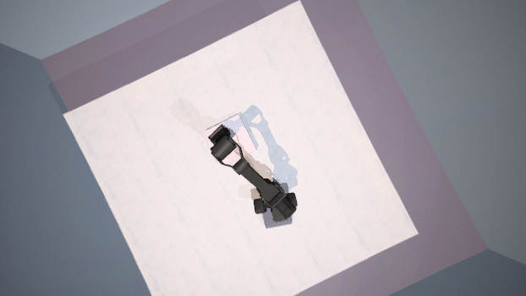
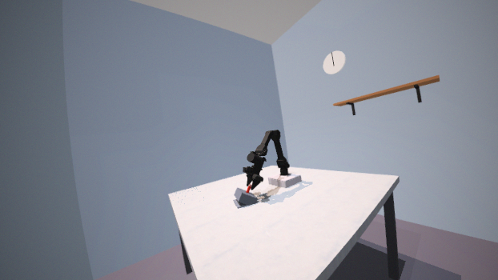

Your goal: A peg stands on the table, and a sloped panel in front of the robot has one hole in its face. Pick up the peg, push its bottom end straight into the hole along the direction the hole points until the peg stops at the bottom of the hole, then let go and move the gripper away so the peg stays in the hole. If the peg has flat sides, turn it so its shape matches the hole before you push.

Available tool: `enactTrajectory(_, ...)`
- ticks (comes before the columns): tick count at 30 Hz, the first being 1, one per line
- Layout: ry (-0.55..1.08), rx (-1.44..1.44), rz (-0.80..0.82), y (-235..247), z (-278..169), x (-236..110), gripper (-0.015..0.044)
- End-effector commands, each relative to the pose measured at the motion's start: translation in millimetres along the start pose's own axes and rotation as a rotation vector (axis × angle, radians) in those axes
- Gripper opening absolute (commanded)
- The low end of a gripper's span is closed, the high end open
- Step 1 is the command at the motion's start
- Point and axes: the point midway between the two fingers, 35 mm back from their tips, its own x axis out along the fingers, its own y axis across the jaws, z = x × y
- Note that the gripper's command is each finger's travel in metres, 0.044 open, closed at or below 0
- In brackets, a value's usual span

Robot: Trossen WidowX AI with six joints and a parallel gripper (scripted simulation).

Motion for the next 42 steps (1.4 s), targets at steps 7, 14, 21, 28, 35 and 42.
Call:
enactTrajectory(7,-0.006,0.004,0.002,1.8,2.3,-19.2,0.044)
enactTrajectory(14,-0.004,0.003,0.002,2.3,2.3,-31.9,0.044)
enactTrajectory(21,-0.003,0.001,0.003,2.6,2.1,-44.6,0.044)
enactTrajectory(28,-0.001,-0.001,0.004,2.5,1.5,-57.4,0.044)
enactTrajectory(35,0.0,-0.002,0.004,2.1,0.1,-70.0,0.044)
enactTrajectory(42,0.001,-0.003,0.005,1.7,-1.0,-79.5,0.044)
